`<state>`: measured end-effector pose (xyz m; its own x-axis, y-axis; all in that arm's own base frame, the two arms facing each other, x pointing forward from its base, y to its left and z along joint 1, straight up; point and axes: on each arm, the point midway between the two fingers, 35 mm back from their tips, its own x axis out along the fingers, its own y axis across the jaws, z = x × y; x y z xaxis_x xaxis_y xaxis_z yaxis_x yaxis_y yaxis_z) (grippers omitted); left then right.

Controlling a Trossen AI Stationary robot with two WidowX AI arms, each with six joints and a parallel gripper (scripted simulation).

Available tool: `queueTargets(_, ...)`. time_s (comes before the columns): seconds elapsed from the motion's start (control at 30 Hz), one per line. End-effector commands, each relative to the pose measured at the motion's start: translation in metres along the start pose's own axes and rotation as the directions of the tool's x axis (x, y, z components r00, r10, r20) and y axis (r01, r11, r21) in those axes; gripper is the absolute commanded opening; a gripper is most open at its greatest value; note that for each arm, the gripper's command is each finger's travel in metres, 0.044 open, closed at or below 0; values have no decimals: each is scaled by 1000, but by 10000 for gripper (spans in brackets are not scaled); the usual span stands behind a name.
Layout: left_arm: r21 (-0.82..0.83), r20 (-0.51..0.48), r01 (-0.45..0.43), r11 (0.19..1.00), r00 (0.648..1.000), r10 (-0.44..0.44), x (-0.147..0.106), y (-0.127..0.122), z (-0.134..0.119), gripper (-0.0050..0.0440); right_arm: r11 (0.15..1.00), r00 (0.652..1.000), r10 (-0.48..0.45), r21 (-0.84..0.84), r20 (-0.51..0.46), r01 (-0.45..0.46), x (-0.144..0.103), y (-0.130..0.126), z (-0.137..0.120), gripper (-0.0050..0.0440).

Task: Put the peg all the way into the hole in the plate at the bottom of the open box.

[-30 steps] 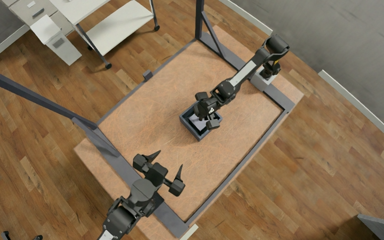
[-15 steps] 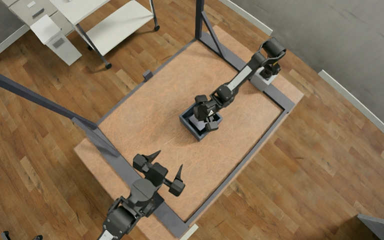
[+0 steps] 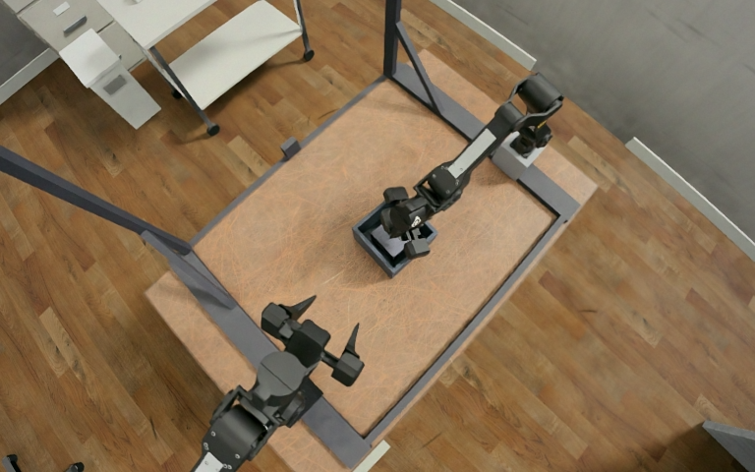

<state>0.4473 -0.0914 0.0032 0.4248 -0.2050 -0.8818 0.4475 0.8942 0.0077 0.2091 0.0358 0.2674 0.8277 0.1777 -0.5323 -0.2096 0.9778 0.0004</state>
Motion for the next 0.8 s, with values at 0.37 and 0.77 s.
queueTargets(0.37,3,19,-5,1000,1000,5,-7,1,11,99,1000,1000,0,-2,14,0,-3,0,4,440)
queueTargets(0.77,4,17,-5,1000,1000,5,-22,2,7,170,1000,1000,0,-2,14,0,-3,0,4,440)
